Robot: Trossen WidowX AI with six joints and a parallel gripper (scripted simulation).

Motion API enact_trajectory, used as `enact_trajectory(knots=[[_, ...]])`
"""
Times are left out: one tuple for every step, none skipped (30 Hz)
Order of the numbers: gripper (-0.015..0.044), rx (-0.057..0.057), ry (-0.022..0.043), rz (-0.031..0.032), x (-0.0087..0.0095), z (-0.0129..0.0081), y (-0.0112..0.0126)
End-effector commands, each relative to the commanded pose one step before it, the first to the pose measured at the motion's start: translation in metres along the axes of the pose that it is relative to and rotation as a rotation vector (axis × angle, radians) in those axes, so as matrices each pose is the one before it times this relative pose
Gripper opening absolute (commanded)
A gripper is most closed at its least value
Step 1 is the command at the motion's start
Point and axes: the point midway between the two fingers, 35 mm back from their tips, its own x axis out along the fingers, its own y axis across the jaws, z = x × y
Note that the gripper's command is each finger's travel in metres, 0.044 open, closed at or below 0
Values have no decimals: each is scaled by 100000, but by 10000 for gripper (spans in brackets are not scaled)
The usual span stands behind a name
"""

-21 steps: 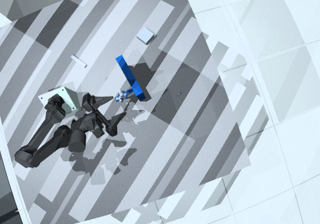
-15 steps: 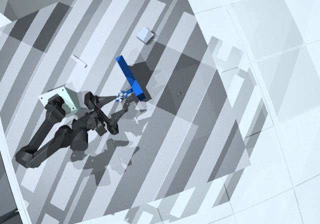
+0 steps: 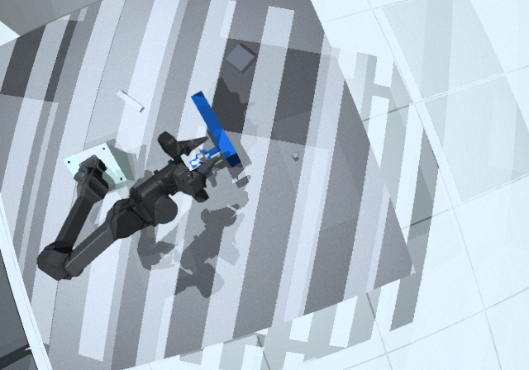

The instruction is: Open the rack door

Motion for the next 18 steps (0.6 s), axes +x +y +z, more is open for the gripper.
enact_trajectory(knots=[[282,-354,11427,-4524,1184,-1486,-225],[282,-259,2840,-1165,293,-362,-58],[282,-296,2824,-1182,290,-356,-56],[282,-334,2808,-1199,285,-349,-55],[282,-371,2790,-1216,281,-343,-54],[282,-409,2773,-1233,277,-336,-53],[282,-445,2754,-1249,273,-330,-51],[282,-482,2735,-1266,268,-323,-50],[282,-518,2716,-1283,264,-317,-49],[282,-554,2694,-1299,259,-310,-48],[282,-590,2675,-1316,254,-303,-47],[282,-626,2654,-1333,250,-297,-46],[282,-661,2633,-1349,245,-290,-46],[282,-696,2611,-1365,240,-283,-45],[282,-731,2588,-1381,235,-276,-44],[282,-765,2565,-1397,229,-269,-44],[282,-799,2542,-1413,224,-262,-43],[282,-833,2518,-1428,219,-255,-43]])
